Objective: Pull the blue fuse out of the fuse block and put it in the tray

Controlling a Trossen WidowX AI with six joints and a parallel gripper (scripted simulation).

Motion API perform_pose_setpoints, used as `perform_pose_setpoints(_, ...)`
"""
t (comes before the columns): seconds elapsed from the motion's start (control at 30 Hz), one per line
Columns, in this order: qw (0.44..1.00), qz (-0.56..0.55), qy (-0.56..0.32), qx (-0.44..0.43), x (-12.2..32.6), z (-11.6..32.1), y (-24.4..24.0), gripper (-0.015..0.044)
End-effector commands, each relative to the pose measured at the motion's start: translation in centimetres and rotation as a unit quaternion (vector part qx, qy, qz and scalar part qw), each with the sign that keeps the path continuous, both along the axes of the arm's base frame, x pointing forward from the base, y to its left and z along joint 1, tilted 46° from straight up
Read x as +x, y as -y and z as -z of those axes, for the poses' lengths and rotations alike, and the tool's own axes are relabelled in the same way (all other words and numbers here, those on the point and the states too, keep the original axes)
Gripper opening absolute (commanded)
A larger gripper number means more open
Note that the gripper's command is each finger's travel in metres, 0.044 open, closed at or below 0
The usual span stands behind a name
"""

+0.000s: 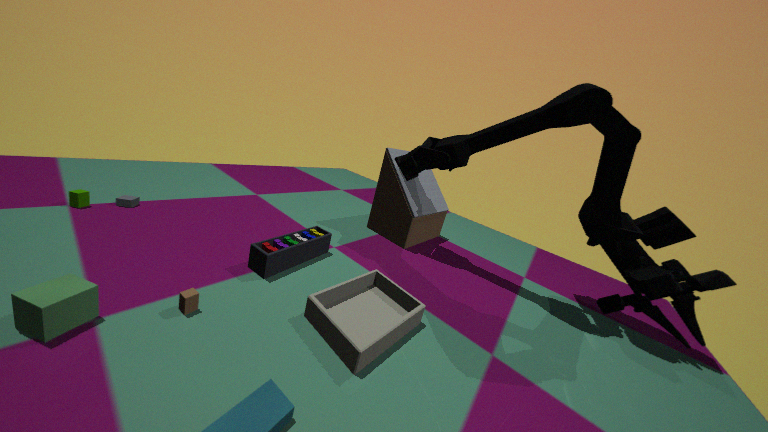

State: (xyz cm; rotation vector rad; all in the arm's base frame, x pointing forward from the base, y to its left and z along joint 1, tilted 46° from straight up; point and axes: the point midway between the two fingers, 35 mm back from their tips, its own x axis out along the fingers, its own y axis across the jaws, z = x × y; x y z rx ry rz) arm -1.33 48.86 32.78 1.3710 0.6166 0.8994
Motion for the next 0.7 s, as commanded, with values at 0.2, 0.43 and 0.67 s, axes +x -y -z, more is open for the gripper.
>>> perform_pose_setpoints(0.2,0.976,0.059,0.147,-0.149,12.6,0.4,1.4,0.0074)
perform_pose_setpoints(0.43,0.931,0.082,0.210,-0.287,22.3,3.0,5.1,0.0074)
perform_pose_setpoints(0.67,0.865,0.074,0.249,-0.428,30.6,6.8,10.9,0.0074)
